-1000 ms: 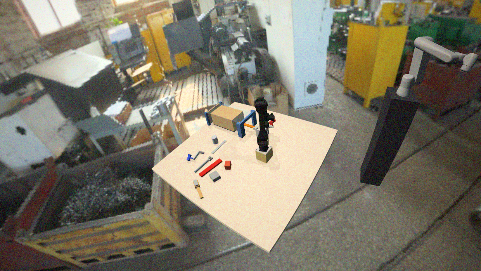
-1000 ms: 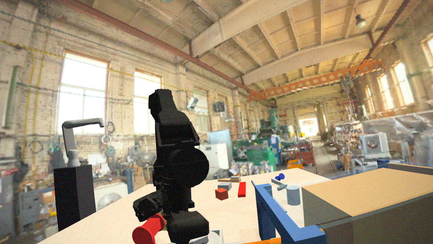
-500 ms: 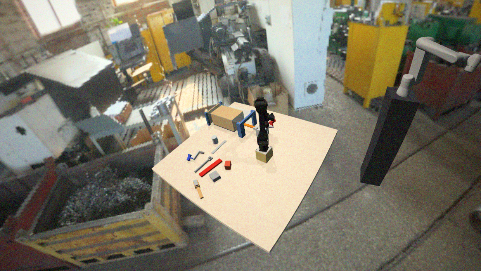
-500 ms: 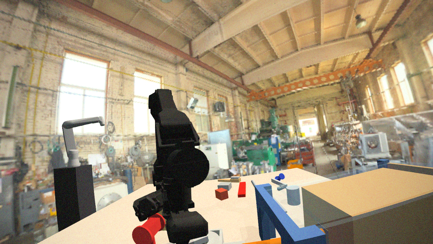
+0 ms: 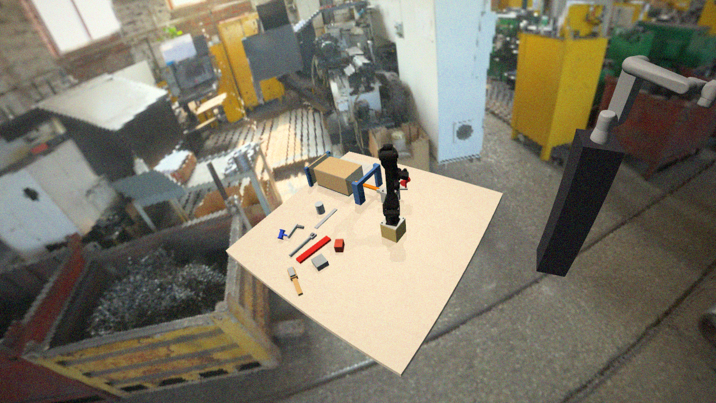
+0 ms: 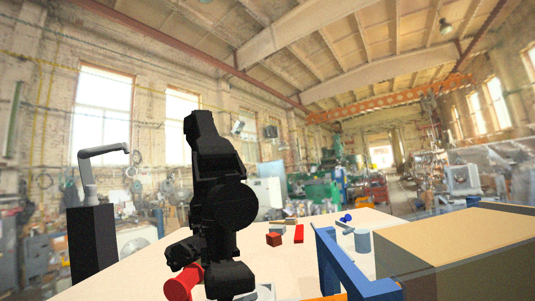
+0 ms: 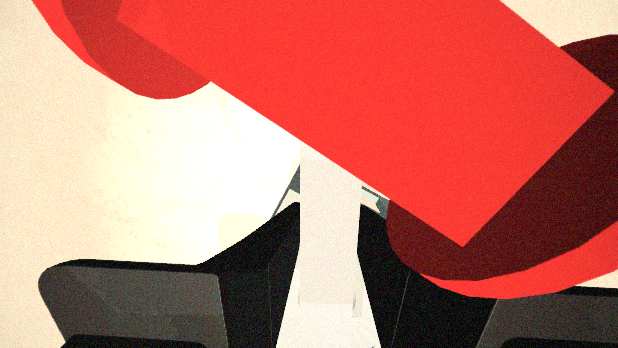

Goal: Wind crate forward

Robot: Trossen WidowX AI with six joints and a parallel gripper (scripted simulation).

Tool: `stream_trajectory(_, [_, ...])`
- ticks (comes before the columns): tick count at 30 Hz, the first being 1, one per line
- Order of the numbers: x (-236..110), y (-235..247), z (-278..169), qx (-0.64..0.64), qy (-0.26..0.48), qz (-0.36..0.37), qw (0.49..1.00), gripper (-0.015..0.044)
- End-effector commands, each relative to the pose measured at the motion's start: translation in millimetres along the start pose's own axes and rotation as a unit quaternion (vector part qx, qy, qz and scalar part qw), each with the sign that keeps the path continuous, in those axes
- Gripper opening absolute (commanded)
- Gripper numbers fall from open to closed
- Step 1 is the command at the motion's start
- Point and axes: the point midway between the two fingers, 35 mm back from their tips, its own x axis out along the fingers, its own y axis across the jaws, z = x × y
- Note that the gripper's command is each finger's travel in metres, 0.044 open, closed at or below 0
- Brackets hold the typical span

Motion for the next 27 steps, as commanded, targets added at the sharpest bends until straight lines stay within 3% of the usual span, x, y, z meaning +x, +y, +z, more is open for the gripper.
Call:
stream_trajectory(1, [3.9,-2.0,-0.8,0.011,0.002,-0.004,1.000,0.0000])
stream_trajectory(27, [4.0,-2.0,-0.7,0.013,0.002,-0.004,1.000,0.0000])
